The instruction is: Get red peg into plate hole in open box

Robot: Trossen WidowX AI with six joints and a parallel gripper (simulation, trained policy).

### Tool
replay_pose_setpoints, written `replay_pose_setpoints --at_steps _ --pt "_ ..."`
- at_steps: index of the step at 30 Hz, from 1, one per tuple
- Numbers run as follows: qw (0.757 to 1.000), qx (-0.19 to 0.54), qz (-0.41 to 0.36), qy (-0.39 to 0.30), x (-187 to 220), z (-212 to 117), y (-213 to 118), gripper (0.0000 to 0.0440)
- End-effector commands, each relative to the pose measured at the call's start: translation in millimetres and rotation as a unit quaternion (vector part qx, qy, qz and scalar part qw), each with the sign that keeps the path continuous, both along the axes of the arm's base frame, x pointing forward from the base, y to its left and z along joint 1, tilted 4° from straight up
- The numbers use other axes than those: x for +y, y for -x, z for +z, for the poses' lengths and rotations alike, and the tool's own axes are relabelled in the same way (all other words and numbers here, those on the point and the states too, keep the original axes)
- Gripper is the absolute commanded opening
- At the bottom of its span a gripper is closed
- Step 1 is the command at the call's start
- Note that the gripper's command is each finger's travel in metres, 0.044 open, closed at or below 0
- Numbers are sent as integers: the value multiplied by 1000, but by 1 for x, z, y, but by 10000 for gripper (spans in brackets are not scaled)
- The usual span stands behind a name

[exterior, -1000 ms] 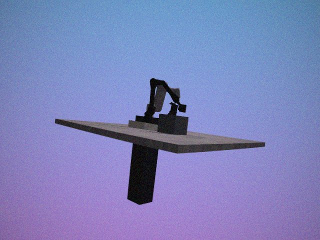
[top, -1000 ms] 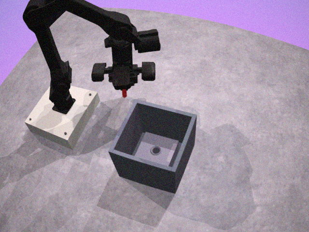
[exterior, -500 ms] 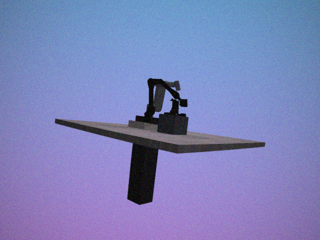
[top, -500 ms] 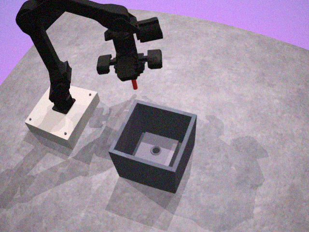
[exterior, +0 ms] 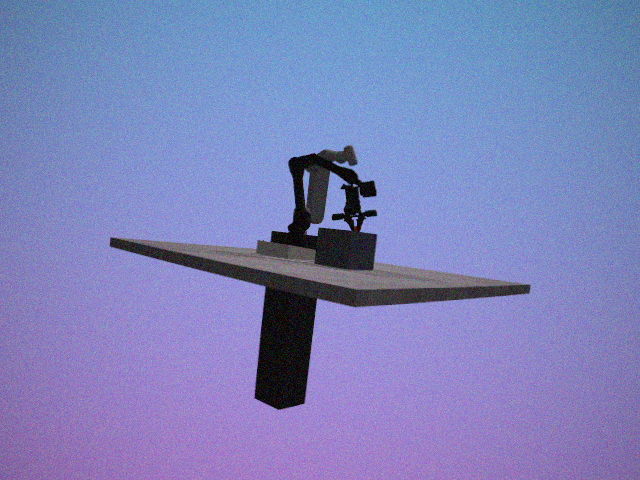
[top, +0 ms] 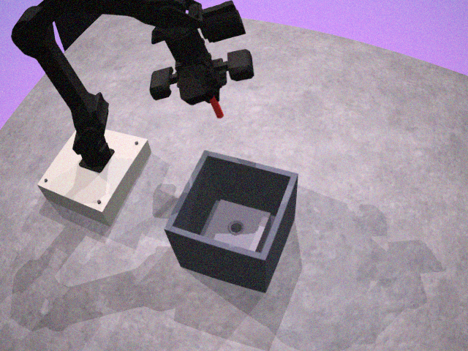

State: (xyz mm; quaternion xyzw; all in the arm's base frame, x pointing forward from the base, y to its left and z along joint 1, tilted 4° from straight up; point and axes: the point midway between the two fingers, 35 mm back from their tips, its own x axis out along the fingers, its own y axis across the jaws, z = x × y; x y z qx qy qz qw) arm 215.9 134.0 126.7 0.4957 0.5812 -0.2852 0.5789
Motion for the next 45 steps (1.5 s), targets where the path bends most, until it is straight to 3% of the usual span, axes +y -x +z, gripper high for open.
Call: replay_pose_setpoints --at_steps 1,18,45 --pt "1000 -21 0 3 -9 17 -6 0" --pt "995 -75 -48 55 -72 68 -39 0" --pt "991 -17 -97 91 -155 55 -74 0"
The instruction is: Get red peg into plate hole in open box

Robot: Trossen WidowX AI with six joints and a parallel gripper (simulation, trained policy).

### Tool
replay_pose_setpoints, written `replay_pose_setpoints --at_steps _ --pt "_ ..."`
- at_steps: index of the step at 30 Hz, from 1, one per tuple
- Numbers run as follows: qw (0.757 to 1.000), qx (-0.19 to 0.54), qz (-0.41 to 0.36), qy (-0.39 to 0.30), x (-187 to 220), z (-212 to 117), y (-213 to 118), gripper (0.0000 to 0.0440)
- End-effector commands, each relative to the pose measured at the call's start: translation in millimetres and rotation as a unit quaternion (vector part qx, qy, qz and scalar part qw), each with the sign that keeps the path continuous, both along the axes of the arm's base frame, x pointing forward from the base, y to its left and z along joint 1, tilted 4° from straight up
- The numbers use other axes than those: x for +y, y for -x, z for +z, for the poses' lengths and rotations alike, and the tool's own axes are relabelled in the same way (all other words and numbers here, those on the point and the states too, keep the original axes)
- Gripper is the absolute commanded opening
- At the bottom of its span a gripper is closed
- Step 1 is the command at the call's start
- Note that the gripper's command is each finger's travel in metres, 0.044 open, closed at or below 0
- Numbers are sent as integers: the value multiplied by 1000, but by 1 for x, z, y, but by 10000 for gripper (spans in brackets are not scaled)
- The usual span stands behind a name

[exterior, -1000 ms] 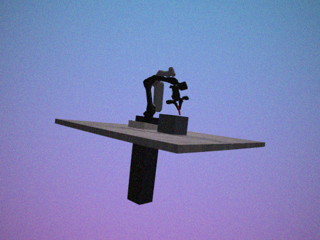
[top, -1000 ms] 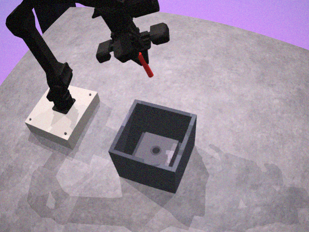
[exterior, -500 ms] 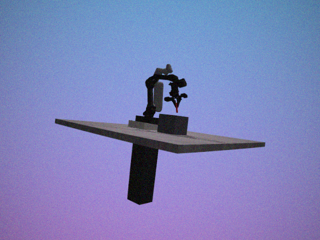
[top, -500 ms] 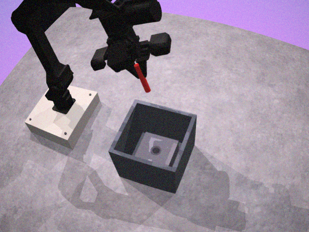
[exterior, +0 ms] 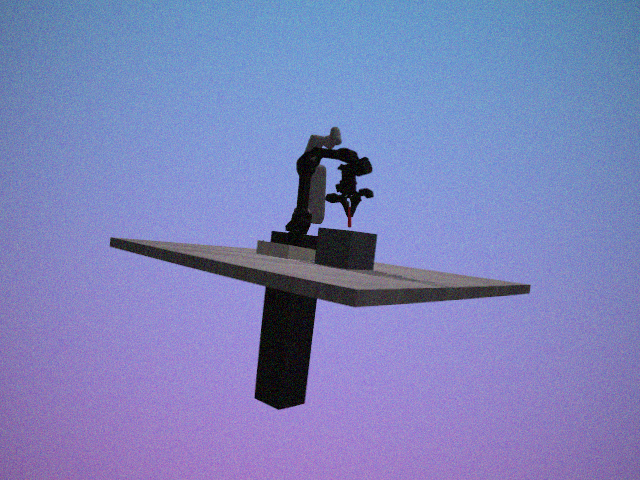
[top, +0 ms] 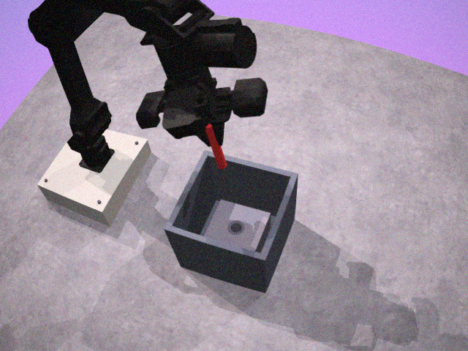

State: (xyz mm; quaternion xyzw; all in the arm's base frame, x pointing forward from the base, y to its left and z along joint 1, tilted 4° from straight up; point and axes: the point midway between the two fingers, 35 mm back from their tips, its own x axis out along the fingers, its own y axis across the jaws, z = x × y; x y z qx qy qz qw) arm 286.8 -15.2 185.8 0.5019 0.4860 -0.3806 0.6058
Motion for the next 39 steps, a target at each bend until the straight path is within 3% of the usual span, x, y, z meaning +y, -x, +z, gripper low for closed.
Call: replay_pose_setpoints --at_steps 1,17,39 --pt "1000 11 0 -2 -8 -6 -5 0" --pt "999 43 3 -10 -38 -46 -24 0" --pt "997 62 42 -27 -44 -111 -48 0"
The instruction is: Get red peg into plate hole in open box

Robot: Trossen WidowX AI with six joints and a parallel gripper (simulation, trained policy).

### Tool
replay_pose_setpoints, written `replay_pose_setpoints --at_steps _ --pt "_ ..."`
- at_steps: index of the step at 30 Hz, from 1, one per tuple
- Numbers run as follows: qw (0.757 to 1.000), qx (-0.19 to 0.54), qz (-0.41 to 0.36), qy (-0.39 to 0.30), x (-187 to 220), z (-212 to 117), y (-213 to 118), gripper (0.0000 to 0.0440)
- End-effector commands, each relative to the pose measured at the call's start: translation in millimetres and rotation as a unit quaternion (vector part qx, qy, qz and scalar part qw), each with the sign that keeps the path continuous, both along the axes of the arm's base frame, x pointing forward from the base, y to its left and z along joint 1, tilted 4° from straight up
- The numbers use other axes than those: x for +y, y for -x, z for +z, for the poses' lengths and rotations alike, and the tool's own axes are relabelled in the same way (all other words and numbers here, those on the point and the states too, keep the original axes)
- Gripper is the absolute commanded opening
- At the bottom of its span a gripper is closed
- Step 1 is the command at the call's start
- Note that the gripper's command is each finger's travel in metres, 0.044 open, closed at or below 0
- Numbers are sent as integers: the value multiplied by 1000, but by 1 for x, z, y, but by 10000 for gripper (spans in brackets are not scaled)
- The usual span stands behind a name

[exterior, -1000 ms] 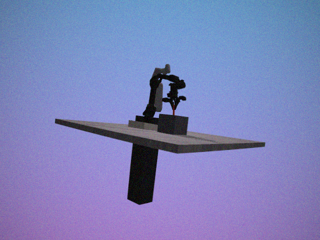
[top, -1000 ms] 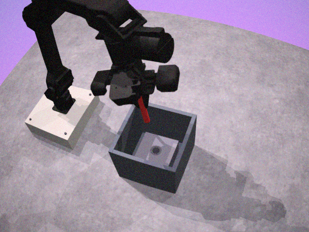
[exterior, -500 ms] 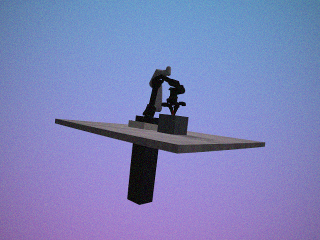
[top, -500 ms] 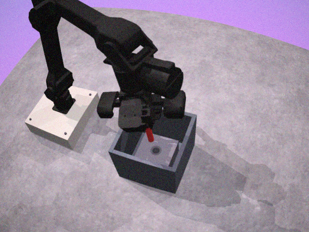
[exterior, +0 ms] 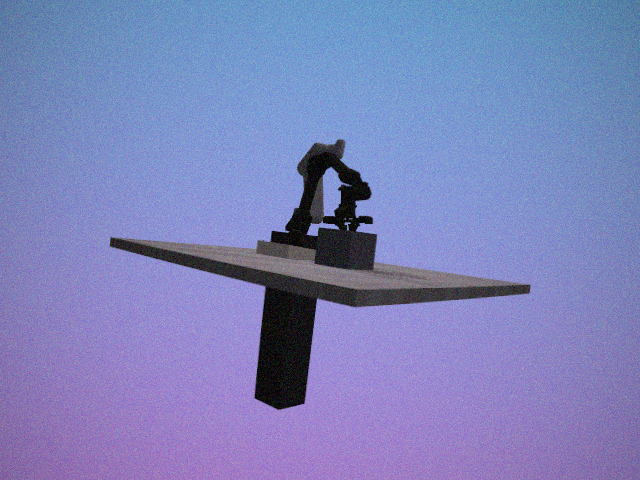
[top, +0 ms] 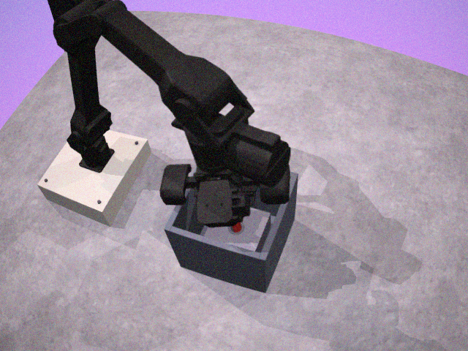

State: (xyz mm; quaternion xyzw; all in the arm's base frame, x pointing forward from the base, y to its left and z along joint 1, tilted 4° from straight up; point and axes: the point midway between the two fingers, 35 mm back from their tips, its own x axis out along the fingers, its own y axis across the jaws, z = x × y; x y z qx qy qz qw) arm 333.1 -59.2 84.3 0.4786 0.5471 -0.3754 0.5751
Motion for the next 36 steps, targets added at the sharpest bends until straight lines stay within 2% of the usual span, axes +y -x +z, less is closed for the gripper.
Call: replay_pose_setpoints --at_steps 1,7,17,36 --pt "1000 5 11 1 0 -11 -3 3" --pt "1000 16 24 -1 2 -16 -5 101" --pt "999 12 22 -35 4 -1 -9 105" --pt "992 -43 11 -122 0 43 -25 206"
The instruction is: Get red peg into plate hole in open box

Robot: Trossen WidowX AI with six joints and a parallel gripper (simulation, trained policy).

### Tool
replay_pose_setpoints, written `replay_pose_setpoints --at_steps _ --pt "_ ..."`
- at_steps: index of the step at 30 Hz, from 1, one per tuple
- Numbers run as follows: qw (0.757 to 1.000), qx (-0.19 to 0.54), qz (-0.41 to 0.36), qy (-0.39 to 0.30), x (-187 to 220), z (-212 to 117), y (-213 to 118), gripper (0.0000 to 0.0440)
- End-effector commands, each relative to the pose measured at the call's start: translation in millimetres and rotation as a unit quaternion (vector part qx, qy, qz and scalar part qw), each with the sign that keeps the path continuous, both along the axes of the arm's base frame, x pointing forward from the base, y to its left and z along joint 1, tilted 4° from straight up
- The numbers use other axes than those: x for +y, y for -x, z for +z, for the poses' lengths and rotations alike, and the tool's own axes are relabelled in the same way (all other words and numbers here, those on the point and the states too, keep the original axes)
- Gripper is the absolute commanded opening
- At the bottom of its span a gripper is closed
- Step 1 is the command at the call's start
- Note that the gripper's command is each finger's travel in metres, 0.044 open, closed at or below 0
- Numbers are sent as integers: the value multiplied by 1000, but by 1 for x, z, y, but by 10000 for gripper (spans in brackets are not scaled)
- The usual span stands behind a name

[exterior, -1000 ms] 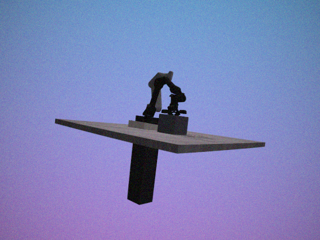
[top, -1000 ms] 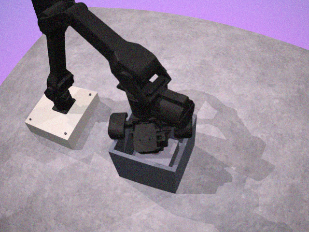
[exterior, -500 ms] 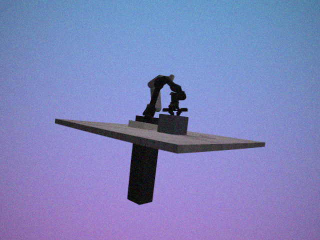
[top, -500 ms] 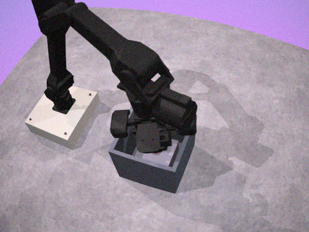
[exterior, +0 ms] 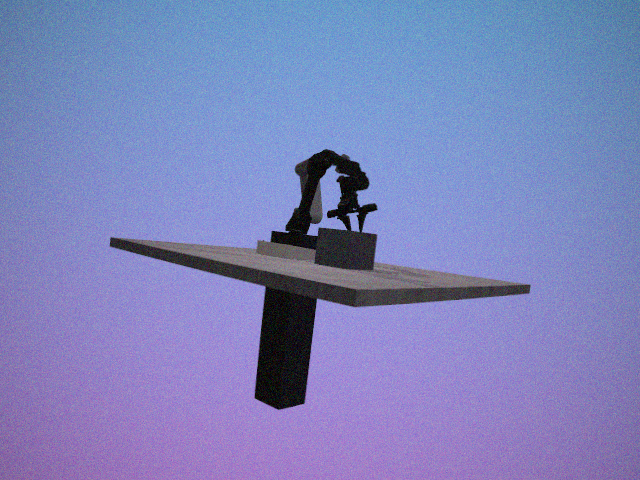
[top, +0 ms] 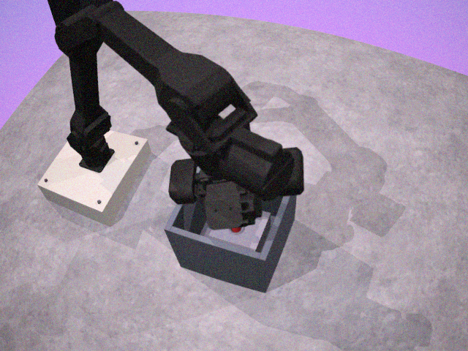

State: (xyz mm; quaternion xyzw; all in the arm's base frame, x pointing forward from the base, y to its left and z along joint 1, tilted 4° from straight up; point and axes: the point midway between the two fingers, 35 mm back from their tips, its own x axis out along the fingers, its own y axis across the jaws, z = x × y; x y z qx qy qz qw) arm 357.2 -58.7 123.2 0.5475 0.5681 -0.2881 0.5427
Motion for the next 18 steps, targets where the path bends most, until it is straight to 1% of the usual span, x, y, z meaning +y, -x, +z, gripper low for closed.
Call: replay_pose_setpoints --at_steps 1,10,15,18 --pt "1000 -6 1 -15 -1 6 -2 212" --pt "999 -22 0 -36 -7 20 -7 254" --pt "999 -40 6 -36 -14 31 -12 218" --pt "998 -52 13 -35 -18 35 -15 214"
